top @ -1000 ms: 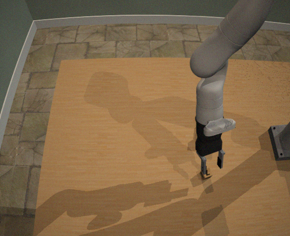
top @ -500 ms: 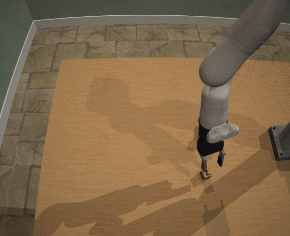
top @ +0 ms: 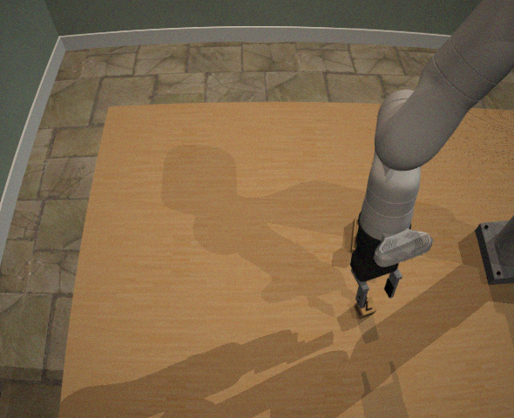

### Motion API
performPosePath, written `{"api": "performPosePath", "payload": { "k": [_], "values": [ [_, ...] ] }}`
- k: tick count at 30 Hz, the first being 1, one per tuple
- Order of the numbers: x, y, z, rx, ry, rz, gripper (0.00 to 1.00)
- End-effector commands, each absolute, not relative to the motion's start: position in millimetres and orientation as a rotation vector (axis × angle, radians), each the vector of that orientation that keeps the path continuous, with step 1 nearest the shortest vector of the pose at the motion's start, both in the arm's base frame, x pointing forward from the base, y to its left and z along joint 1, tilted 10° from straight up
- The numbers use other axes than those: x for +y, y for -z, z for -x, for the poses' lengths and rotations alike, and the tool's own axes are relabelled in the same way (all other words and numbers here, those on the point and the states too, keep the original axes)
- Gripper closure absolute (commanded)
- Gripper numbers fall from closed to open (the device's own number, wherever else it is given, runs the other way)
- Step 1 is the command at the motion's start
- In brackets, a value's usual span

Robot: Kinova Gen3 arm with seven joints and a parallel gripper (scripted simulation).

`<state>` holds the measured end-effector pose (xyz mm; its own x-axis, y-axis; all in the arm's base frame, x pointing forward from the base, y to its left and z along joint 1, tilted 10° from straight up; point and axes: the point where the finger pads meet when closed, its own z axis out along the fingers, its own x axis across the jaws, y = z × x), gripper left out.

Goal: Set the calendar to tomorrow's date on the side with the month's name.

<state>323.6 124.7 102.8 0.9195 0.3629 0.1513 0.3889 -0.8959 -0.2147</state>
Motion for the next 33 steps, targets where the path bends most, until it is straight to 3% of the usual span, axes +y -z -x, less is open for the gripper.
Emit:
{"api": "performPosePath", "payload": {
  "k": [1,33],
  "values": [
    [128.3,-105.7,-323.4,-0.582,0.169,2.839,0.00],
    [126.7,-101.6,-318.4,-0.589,0.157,2.920,0.00]
  ]
}}
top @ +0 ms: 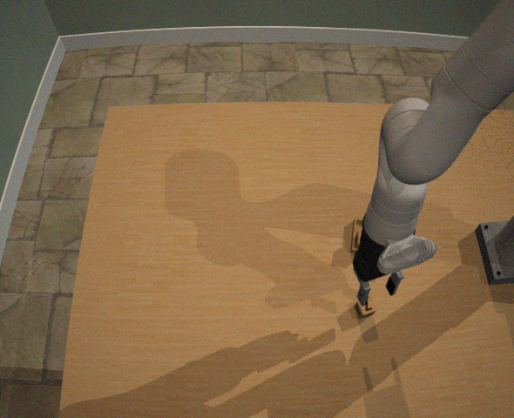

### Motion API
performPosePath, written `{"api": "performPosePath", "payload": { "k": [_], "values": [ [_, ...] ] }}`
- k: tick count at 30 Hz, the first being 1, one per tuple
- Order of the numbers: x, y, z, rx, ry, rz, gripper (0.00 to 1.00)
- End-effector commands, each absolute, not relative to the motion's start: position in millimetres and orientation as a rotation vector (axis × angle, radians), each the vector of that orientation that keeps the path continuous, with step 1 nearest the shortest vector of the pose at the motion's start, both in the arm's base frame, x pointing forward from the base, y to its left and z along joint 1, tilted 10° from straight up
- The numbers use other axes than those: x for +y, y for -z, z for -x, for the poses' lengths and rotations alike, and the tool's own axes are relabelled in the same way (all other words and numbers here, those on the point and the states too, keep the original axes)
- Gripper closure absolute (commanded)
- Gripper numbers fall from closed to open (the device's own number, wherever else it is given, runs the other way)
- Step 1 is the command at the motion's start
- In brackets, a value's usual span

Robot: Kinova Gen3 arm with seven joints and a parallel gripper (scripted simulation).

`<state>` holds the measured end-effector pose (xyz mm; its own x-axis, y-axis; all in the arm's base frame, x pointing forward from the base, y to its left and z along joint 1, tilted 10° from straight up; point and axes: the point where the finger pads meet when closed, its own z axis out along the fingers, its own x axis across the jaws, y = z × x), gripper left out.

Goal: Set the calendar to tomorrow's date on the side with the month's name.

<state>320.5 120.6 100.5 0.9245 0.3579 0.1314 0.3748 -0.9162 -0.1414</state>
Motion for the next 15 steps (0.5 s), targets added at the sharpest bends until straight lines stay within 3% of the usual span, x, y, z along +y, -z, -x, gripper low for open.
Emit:
{"api": "performPosePath", "payload": {
  "k": [1,15],
  "values": [
    [126.6,-101.4,-318.1,-0.590,0.157,2.927,0.00],
    [126.5,-101.1,-317.7,-0.596,0.185,3.014,0.00]
  ]
}}
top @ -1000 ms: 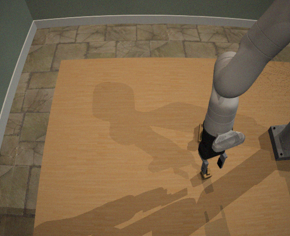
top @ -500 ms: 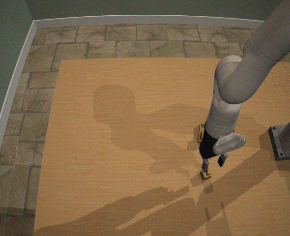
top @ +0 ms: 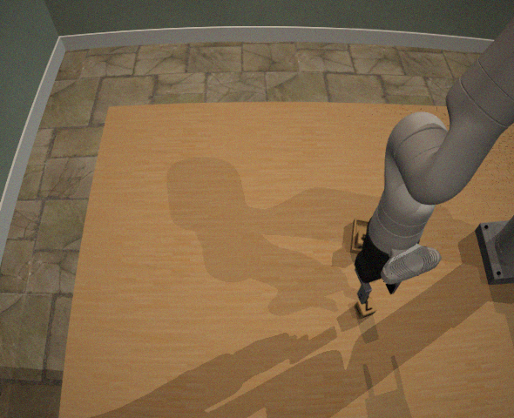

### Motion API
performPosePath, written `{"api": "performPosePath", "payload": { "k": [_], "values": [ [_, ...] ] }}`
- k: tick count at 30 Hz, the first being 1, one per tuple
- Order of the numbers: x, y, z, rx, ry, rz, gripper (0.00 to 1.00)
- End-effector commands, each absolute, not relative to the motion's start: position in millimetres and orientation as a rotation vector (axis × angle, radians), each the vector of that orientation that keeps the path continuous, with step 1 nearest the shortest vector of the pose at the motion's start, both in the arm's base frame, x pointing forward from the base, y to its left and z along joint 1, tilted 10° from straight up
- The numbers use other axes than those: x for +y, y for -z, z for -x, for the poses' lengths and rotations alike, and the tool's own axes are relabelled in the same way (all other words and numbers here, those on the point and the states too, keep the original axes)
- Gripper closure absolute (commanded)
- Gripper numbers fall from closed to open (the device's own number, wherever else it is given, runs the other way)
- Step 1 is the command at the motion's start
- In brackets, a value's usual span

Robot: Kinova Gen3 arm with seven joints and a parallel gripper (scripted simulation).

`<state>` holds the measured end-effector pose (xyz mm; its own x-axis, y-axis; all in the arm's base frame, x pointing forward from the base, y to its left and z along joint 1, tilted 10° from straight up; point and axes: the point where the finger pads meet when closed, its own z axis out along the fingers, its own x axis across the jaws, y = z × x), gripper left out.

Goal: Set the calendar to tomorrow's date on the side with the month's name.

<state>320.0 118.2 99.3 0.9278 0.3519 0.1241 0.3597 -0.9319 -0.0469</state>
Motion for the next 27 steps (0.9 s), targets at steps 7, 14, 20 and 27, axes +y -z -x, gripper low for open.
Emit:
{"api": "performPosePath", "payload": {
  "k": [7,14,20,27],
  "values": [
    [127.4,-102.2,-318.7,-0.598,0.206,3.043,0.00],
    [129.2,-104.1,-320.6,-0.599,0.237,3.072,0.00],
    [130.5,-105.4,-321.7,-0.599,0.255,3.085,0.00],
    [131.0,-105.9,-322.2,-0.599,0.263,3.090,0.00]
  ]
}}
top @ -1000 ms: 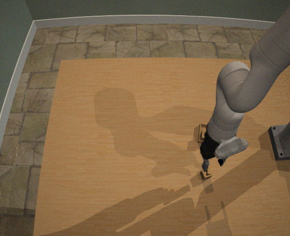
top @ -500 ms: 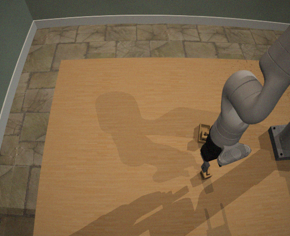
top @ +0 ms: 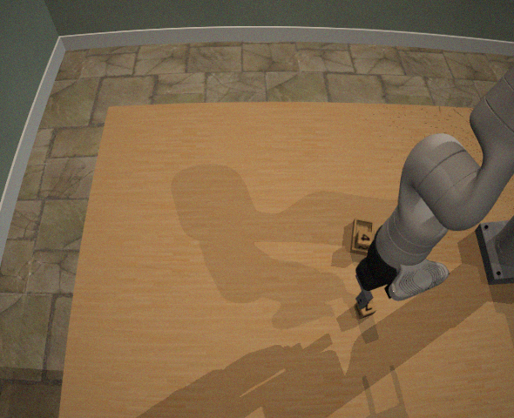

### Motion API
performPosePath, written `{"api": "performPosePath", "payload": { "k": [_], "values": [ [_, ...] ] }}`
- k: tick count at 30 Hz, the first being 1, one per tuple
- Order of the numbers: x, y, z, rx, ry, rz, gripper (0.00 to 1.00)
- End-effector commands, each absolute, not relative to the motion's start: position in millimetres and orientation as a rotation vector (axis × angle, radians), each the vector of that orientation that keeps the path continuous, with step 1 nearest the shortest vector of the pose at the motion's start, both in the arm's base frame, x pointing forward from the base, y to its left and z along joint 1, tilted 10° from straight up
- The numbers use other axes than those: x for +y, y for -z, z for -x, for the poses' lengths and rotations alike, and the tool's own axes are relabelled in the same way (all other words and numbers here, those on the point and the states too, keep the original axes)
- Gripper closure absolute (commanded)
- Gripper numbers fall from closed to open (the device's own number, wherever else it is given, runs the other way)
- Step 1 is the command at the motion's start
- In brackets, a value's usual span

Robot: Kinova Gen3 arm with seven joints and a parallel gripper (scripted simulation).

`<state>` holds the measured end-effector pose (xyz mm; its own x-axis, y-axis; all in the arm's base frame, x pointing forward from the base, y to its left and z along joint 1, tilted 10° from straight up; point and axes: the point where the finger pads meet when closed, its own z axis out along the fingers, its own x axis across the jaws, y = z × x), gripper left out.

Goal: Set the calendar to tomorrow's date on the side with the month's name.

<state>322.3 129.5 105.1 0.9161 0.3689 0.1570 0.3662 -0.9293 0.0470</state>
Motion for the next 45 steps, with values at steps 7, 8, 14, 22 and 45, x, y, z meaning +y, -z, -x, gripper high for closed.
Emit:
{"api": "performPosePath", "payload": {
  "k": [7,8,14,22,45],
  "values": [
    [131,-106,-322,0.592,-0.261,-3.056,0.00],
    [131,-106,-322,0.592,-0.261,-3.056,0.00],
    [131,-106,-322,0.592,-0.261,-3.056,0.00],
    [131,-106,-322,0.592,-0.261,-3.056,0.00],
    [130,-116,-320,0.583,-0.262,-3.059,0.13]
  ]
}}
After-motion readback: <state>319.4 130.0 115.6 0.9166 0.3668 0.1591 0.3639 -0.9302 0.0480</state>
